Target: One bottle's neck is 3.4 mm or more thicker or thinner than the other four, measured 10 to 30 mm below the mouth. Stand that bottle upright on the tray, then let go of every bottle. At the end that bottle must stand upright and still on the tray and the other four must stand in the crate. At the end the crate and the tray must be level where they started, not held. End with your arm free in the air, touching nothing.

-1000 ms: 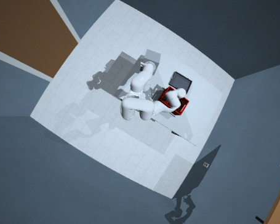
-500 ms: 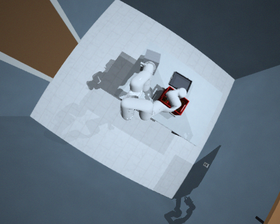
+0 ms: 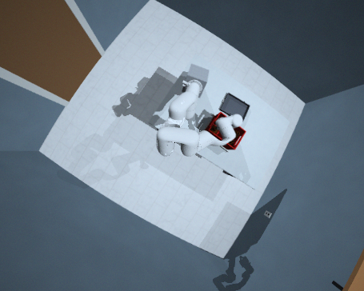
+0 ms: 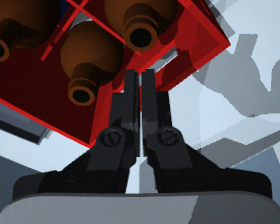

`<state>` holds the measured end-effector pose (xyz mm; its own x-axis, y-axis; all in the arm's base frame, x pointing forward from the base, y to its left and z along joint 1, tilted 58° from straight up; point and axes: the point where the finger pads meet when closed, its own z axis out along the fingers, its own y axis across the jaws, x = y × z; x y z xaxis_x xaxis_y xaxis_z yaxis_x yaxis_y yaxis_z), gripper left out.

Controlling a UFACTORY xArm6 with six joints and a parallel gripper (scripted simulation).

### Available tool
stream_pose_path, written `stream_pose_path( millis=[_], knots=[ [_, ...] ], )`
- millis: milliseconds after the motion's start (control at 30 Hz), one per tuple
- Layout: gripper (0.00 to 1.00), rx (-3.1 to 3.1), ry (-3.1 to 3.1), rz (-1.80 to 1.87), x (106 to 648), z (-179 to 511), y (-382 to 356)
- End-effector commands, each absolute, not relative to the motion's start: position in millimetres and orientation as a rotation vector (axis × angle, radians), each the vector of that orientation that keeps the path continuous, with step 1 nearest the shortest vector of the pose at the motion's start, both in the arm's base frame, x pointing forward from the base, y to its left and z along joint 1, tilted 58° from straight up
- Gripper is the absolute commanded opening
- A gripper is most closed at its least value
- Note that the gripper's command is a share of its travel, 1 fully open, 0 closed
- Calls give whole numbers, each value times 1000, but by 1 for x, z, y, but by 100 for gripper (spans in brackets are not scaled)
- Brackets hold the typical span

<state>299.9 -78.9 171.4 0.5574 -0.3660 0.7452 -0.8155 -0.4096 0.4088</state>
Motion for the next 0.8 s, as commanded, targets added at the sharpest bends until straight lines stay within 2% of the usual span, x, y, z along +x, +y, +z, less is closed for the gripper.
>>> stream_pose_path(
  millis=[0, 500, 767],
  knots=[
    [0, 2004, -950, 726, 301, 172, -78],
    [0, 2005, -949, 726, 302, 167, -75],
    [0, 2005, -949, 726, 314, 113, -38]
  ],
)
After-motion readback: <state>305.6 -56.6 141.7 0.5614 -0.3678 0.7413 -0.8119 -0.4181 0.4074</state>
